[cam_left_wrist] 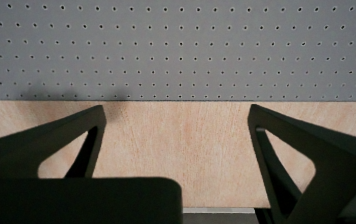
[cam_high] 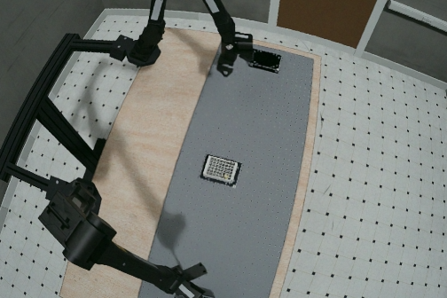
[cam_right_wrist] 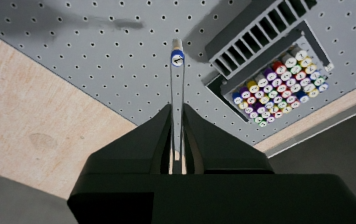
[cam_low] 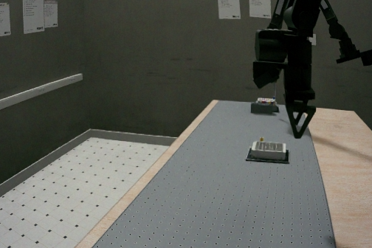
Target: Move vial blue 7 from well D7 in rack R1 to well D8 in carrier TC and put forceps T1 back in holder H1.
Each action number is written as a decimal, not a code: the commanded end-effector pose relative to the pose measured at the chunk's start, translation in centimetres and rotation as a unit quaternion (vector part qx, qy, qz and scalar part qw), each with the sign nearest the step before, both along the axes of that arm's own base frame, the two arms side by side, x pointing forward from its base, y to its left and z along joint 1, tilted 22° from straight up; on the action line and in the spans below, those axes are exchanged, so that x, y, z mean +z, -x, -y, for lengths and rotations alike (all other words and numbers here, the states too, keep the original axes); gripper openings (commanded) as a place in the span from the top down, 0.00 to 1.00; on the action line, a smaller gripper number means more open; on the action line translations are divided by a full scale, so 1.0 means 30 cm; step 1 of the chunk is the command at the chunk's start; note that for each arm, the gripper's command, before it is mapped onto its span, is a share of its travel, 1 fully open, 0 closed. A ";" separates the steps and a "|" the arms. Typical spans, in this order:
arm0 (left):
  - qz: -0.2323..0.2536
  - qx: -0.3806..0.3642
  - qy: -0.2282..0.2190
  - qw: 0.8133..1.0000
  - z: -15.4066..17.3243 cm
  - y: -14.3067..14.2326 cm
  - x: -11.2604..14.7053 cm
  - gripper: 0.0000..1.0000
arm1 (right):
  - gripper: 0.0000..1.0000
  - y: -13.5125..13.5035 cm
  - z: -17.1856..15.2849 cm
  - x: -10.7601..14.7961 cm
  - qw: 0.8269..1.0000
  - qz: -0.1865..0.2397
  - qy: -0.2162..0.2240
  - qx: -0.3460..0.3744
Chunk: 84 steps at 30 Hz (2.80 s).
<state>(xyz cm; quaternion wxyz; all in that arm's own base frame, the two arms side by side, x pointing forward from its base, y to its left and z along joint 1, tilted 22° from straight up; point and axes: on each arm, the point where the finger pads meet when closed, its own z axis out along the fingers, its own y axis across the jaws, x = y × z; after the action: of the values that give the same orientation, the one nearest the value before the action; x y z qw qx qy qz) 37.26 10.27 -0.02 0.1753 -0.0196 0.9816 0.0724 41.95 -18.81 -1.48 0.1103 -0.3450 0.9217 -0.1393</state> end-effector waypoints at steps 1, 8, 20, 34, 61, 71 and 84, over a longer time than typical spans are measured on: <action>0.007 -0.004 -0.003 1.000 -0.002 -0.022 0.016 0.00 | 0.91 -0.029 -0.013 0.041 1.000 0.020 0.007 -0.004; 0.007 -0.004 -0.003 1.000 -0.002 -0.022 0.016 0.00 | 0.91 -0.024 -0.054 0.032 1.000 0.019 0.006 -0.003; 0.007 -0.004 -0.003 1.000 -0.002 -0.022 0.016 0.00 | 0.91 -0.023 -0.109 0.023 1.000 0.019 0.006 -0.003; 0.007 -0.004 -0.003 1.000 -0.002 -0.022 0.016 0.00 | 0.91 -0.023 -0.176 0.012 1.000 0.019 0.005 -0.003; 0.007 -0.004 -0.003 1.000 -0.002 -0.022 0.016 0.00 | 0.91 -0.020 -0.316 -0.019 1.000 0.017 0.002 -0.003; 0.007 -0.004 -0.003 1.000 -0.002 -0.022 0.016 0.00 | 0.91 -0.015 -0.361 -0.041 1.000 0.012 0.001 -0.003; 0.007 -0.004 -0.003 1.000 -0.002 -0.022 0.016 0.00 | 0.91 -0.006 -0.428 -0.078 1.000 0.002 0.000 -0.003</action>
<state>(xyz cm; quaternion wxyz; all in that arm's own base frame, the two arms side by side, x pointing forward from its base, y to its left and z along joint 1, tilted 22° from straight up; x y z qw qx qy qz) 37.26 10.27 -0.02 0.1753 -0.0196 0.9816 0.0724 42.12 -6.65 -3.09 0.1122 -0.3456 0.9209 -0.1414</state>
